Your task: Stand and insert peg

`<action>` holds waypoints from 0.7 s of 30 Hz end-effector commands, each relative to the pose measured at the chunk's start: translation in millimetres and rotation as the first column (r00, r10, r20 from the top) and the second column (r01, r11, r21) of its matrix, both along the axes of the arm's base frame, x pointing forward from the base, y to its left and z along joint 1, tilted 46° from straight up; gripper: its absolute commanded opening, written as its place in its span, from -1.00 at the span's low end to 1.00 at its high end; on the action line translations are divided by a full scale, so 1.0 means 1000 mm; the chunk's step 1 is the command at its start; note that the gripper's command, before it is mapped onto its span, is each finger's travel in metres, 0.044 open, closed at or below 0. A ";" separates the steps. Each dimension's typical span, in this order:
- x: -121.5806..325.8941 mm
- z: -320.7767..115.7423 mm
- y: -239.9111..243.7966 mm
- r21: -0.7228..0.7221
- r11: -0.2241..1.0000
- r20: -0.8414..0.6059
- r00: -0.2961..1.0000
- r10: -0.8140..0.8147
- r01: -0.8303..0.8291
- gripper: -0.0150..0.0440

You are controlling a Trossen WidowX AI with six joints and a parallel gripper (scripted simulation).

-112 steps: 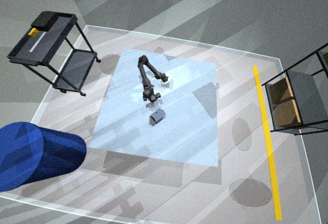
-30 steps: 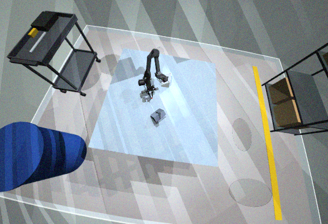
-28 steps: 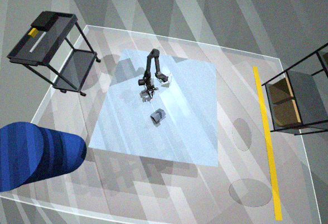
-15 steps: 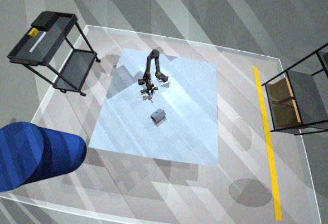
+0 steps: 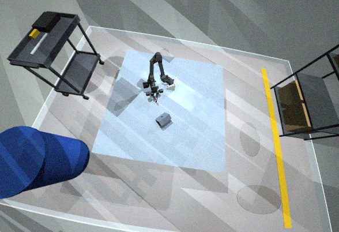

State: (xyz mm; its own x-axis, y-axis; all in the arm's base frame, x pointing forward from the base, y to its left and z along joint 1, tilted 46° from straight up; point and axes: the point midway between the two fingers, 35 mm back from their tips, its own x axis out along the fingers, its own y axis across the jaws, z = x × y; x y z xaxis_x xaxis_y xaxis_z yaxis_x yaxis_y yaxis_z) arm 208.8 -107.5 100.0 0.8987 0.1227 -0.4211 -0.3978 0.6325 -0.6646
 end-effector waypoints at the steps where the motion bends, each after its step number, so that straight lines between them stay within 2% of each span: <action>1: -0.003 -0.001 -0.002 0.019 1.000 0.023 0.999 0.024 -0.025 -0.32; 21: -0.003 -0.003 -0.005 0.012 1.000 0.006 1.000 0.002 -0.002 -0.32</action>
